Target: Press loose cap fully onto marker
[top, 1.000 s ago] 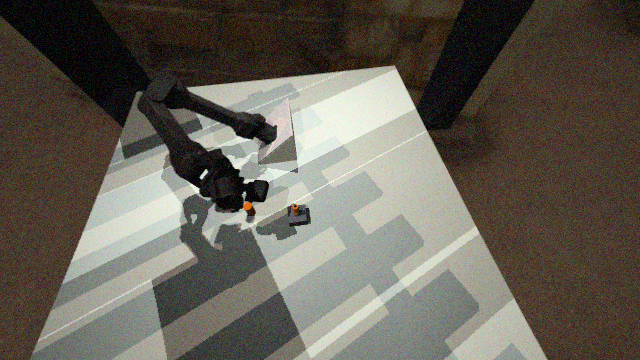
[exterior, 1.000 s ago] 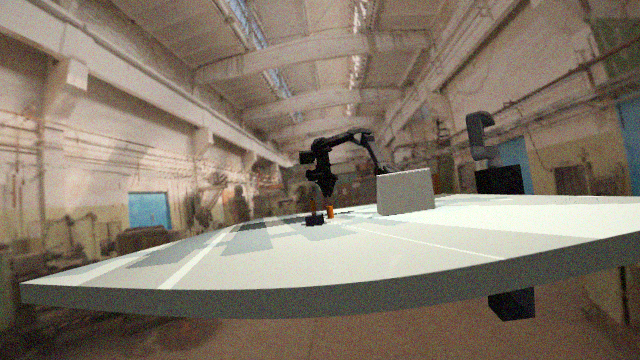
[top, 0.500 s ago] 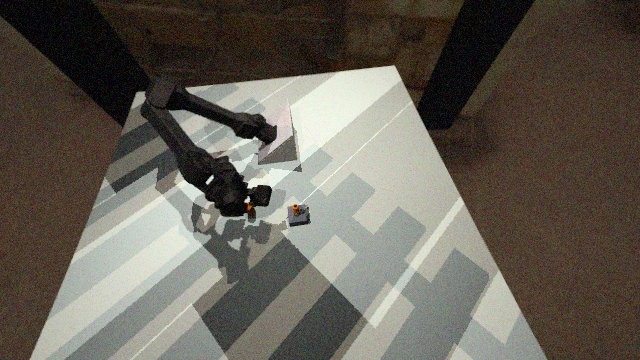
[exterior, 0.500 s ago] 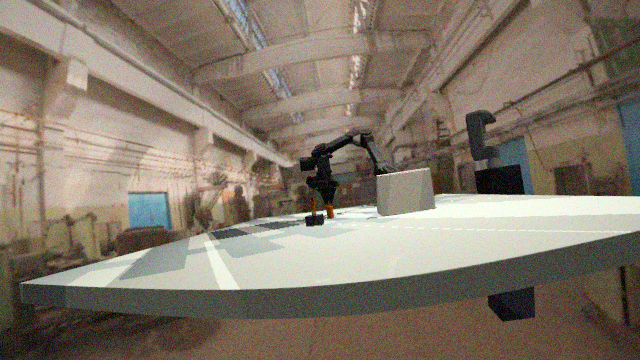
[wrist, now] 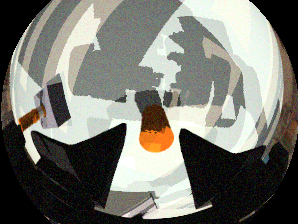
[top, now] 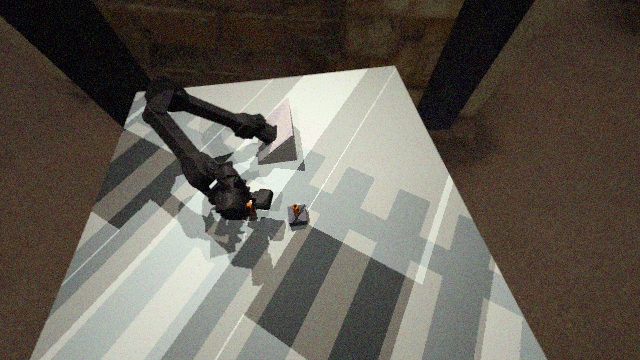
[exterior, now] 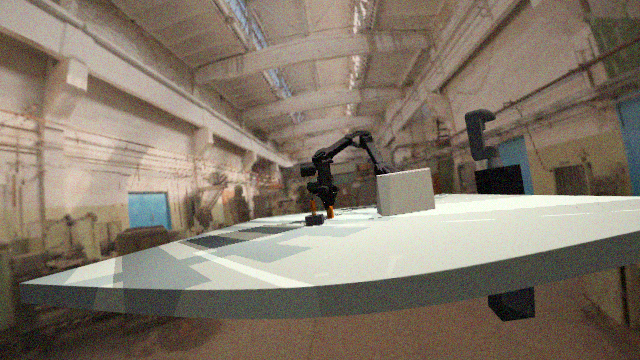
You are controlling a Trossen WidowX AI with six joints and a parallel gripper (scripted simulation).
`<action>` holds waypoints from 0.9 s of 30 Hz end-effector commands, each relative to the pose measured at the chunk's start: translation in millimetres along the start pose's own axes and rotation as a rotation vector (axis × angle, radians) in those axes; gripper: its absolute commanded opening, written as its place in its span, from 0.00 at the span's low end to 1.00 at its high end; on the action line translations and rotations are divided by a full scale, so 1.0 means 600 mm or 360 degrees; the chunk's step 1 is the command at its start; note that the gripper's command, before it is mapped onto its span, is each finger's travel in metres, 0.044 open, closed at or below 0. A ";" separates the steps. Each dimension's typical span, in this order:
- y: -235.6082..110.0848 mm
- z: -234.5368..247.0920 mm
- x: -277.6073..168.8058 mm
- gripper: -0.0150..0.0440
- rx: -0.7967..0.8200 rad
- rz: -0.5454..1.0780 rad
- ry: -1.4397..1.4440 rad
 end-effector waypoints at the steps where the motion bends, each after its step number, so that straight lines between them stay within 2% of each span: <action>1: 0.011 -0.001 -0.001 0.67 -0.0009 -0.0002 -0.0009; 13: 0.039 -0.002 -0.003 0.67 -0.0014 -0.0004 -0.0010; 17: 0.039 -0.003 -0.002 0.49 -0.0013 -0.0004 -0.0010; 26: 0.039 -0.002 -0.002 0.39 -0.0013 -0.0004 -0.0010; 27: 0.038 -0.002 -0.002 0.35 -0.0013 -0.0004 -0.0010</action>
Point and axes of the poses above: the point midway between the two fingers, 35 mm back from their tips, its own y axis out along the fingers, its own z axis across the jaws, x = y × z, the point moved 7 cm from there along -y, back along the fingers, and after that the axes turned 1 degree about y, right-handed, at the moved point
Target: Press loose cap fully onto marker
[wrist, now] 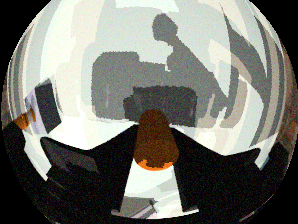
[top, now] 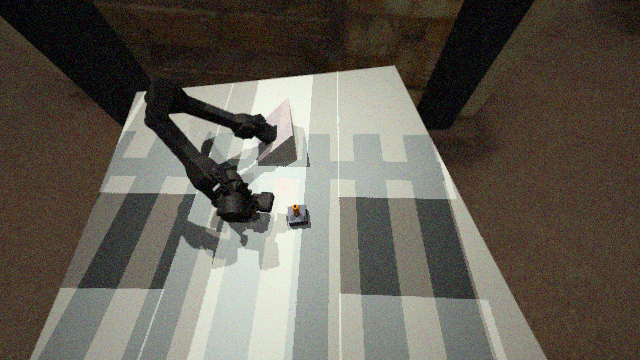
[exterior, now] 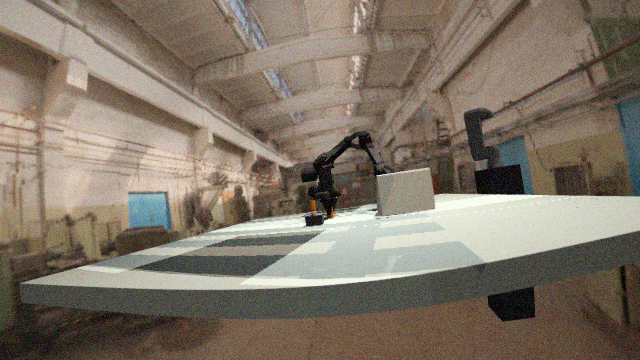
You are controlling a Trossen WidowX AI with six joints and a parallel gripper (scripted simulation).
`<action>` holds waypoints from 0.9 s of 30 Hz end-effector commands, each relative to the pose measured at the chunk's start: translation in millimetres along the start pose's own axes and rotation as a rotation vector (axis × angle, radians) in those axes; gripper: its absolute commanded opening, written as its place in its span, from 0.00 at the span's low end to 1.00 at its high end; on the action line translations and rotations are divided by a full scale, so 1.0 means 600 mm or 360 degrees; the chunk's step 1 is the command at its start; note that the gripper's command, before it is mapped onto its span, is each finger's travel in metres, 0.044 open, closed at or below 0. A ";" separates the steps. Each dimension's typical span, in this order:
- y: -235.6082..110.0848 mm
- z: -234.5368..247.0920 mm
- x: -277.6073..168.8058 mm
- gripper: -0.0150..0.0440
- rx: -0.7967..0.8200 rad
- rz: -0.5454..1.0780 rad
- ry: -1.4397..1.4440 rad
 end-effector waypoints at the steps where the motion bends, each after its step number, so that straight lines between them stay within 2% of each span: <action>1: -0.003 0.001 0.001 0.30 -0.0004 -0.0005 -0.0004; 2: -0.007 0.001 0.001 0.26 -0.0004 -0.0005 -0.0004; 3: -0.011 0.001 0.002 0.25 -0.0003 -0.0005 -0.0004; 21: -0.097 0.001 0.000 0.25 -0.0001 -0.0003 -0.0005; 27: -0.106 0.014 0.004 0.25 0.0005 -0.0003 -0.0005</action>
Point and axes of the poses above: the point midway between the two fingers, 35 mm back from their tips, its own y axis out along the fingers, its own z axis across the jaws, x = y × z, the point moved 7 cm from there along -y, back along the fingers, and after that the axes turned 1 degree about y, right-handed, at the moved point
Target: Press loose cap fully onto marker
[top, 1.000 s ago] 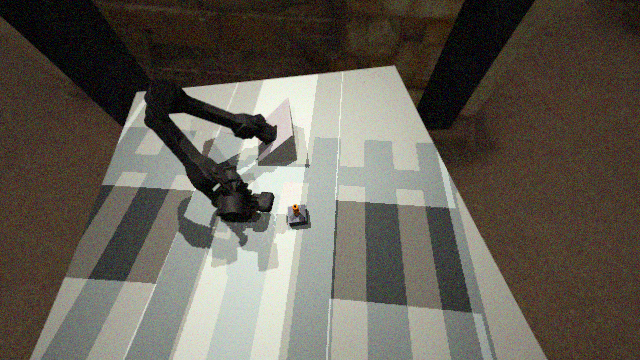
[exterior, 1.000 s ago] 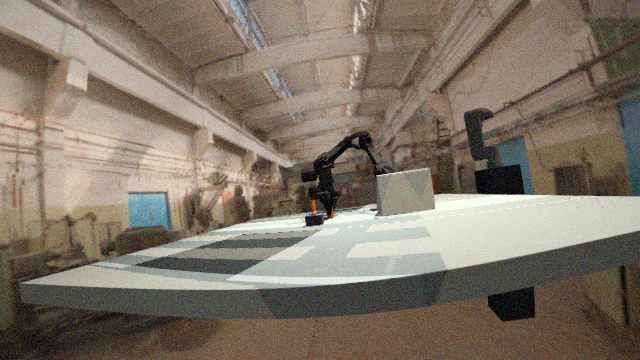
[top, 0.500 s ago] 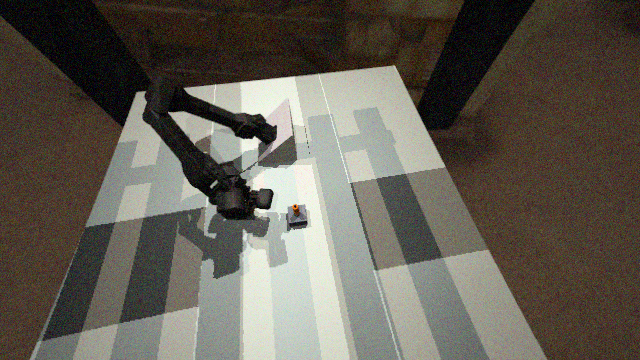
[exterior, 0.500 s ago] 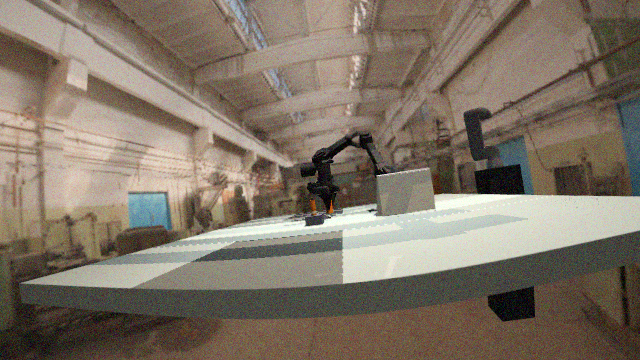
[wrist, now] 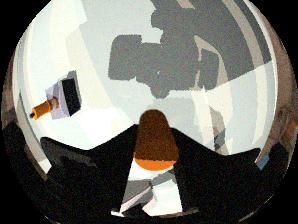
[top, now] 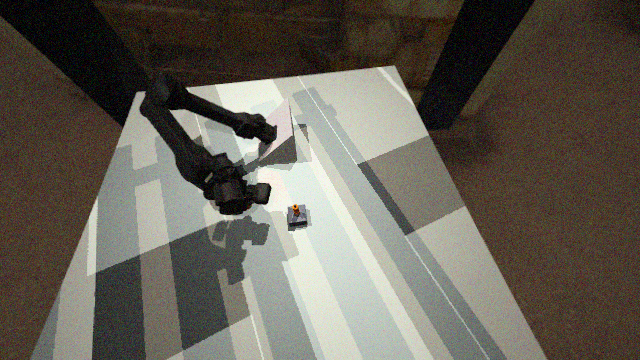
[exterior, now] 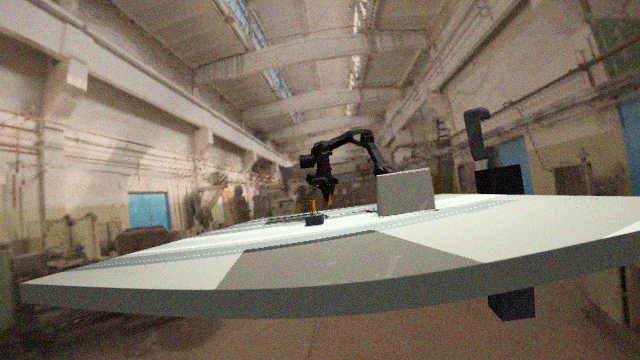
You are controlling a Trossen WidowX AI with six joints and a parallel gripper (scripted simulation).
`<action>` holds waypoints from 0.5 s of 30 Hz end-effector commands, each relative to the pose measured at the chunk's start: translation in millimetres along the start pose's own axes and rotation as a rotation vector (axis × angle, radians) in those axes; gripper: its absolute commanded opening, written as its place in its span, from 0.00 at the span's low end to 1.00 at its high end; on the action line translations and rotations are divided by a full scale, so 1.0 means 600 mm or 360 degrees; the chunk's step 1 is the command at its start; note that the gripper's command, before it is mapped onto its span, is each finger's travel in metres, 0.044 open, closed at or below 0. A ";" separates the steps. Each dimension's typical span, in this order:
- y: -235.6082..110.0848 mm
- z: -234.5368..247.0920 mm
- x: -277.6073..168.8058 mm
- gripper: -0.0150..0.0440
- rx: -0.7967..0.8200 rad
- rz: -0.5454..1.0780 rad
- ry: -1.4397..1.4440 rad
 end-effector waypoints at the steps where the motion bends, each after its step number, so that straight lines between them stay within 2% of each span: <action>1: -0.010 0.015 0.005 0.25 0.0015 0.0000 0.0003; 15: -0.042 0.091 0.022 0.25 0.0038 0.0002 0.0000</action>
Point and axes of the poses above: the point midway between the two fingers, 35 mm back from their tips, its own y axis out along the fingers, its own z axis across the jaws, x = y × z, the point moved 7 cm from there along -y, back along the fingers, and after that the axes turned 1 degree about y, right-handed, at the moved point
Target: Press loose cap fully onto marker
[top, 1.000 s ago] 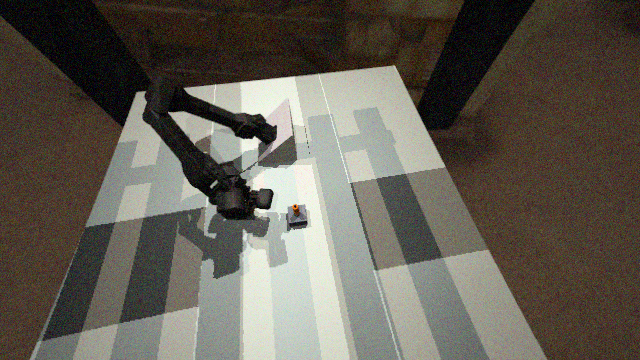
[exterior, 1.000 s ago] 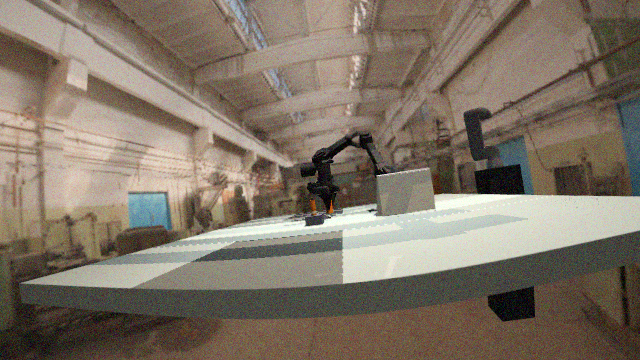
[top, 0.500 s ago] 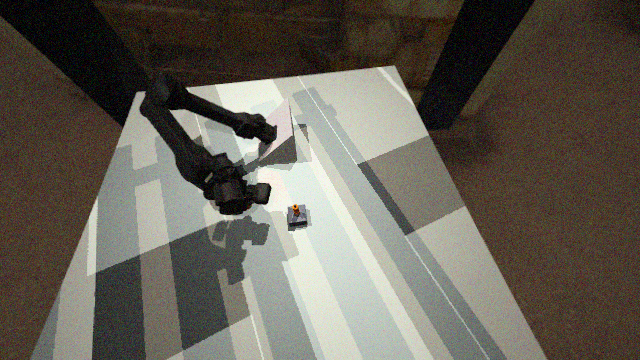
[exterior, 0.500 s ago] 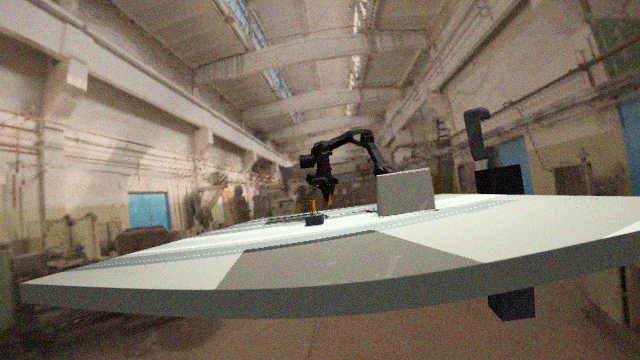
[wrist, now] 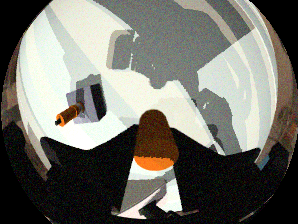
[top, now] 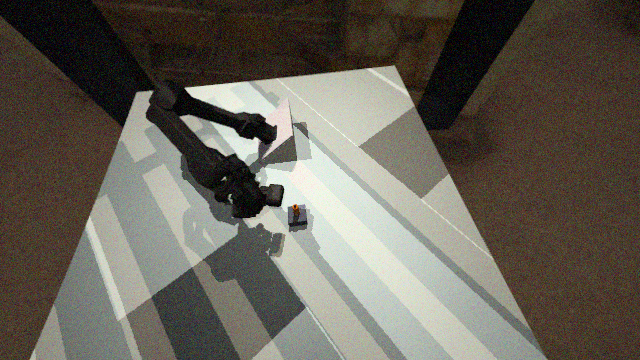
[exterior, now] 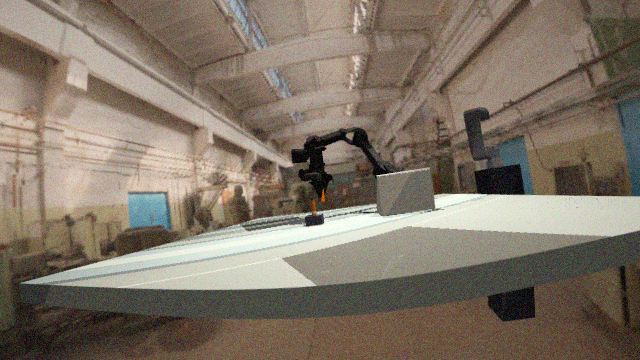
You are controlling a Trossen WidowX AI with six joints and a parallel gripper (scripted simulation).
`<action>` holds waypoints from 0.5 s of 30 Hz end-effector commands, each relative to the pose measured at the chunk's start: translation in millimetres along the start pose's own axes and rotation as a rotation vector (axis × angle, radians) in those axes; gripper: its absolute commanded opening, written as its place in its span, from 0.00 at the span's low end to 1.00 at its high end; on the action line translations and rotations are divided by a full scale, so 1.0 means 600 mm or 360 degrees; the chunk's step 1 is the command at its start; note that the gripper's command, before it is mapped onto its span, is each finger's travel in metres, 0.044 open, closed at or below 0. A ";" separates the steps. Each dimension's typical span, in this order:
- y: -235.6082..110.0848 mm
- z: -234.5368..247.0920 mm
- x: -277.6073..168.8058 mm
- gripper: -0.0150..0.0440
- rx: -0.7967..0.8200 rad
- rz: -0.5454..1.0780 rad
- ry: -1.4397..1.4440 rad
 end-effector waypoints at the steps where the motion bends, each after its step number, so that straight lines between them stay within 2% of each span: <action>1: -0.011 0.022 0.003 0.25 0.0013 0.0000 0.0005; 15: -0.041 0.111 -0.002 0.25 0.0035 -0.0002 -0.0016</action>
Point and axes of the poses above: the point midway between the two fingers, 35 mm back from their tips, its own y axis out along the fingers, its own z axis across the jaws, x = y × z, the point moved 7 cm from there along -y, back along the fingers, and after that the axes turned 1 degree about y, right-handed, at the moved point
